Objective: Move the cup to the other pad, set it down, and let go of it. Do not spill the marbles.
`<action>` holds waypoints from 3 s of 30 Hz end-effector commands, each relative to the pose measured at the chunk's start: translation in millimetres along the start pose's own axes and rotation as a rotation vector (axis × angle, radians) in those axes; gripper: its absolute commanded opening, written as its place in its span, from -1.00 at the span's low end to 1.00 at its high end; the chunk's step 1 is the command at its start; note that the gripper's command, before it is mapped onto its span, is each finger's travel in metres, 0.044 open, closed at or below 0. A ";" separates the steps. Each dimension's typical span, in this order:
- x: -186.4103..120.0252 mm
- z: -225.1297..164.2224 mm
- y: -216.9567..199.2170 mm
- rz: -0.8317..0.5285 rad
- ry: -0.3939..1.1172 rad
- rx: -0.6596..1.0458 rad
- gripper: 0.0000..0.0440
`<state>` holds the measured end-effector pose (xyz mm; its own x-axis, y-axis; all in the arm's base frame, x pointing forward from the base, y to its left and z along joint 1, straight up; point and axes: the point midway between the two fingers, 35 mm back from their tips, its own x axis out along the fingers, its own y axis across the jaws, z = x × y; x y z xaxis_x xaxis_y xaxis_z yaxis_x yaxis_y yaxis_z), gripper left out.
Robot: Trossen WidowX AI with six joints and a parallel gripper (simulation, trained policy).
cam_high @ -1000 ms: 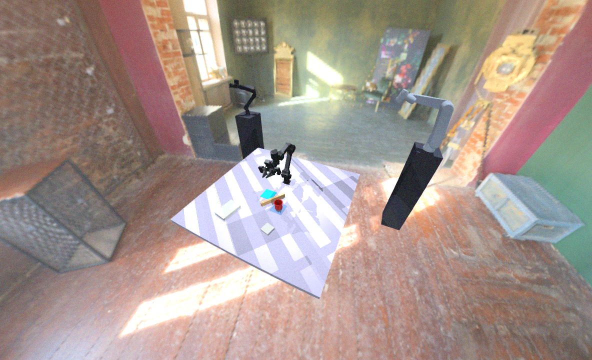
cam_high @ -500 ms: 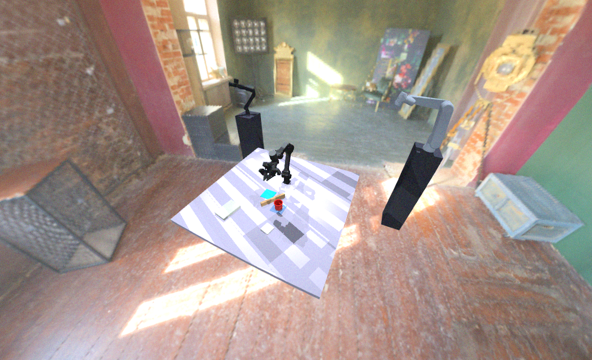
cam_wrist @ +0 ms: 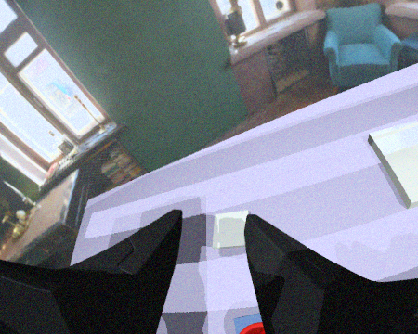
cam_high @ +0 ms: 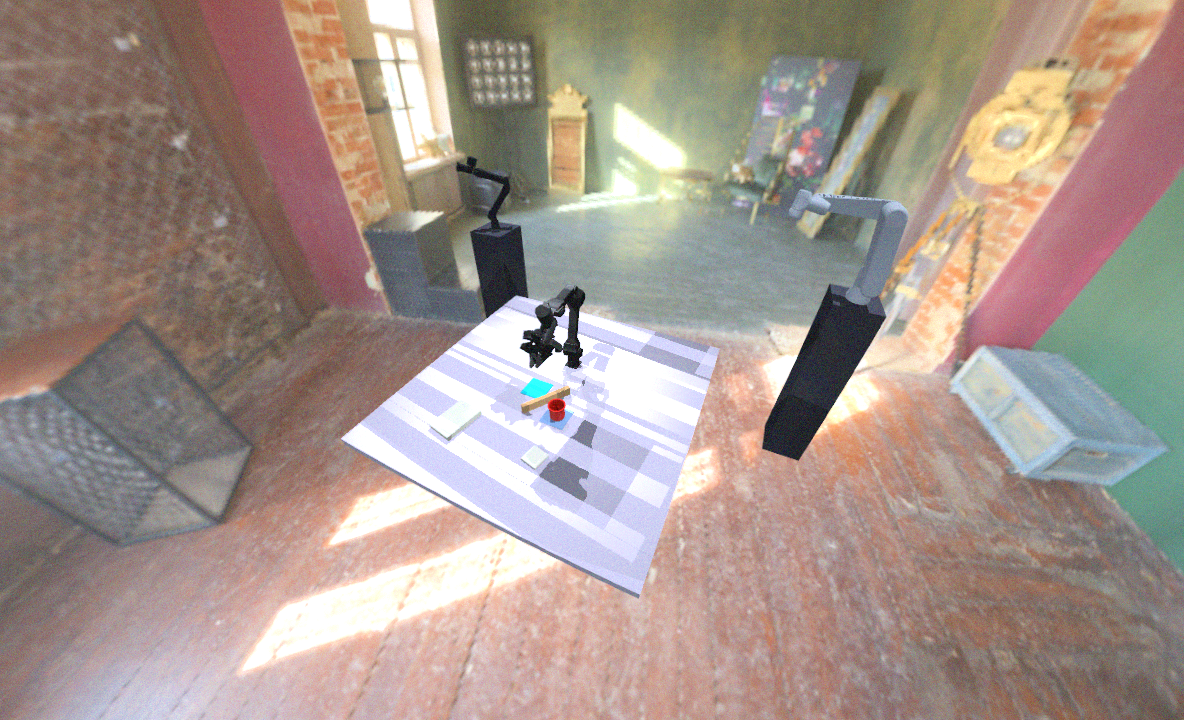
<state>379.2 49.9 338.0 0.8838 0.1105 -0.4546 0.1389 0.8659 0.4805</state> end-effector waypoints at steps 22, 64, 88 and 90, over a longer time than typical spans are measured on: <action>26.5 -39.2 8.5 -0.185 0.304 0.281 -0.39; 50.6 -144.6 -57.2 -0.740 0.724 0.322 -0.32; 75.1 -210.7 -97.2 -0.894 0.810 0.278 -0.19; 77.7 -217.0 -101.2 -0.897 0.818 0.269 -0.19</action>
<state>339.3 76.9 107.1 -0.0698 -0.1008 -0.9925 0.7344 0.6681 -0.1195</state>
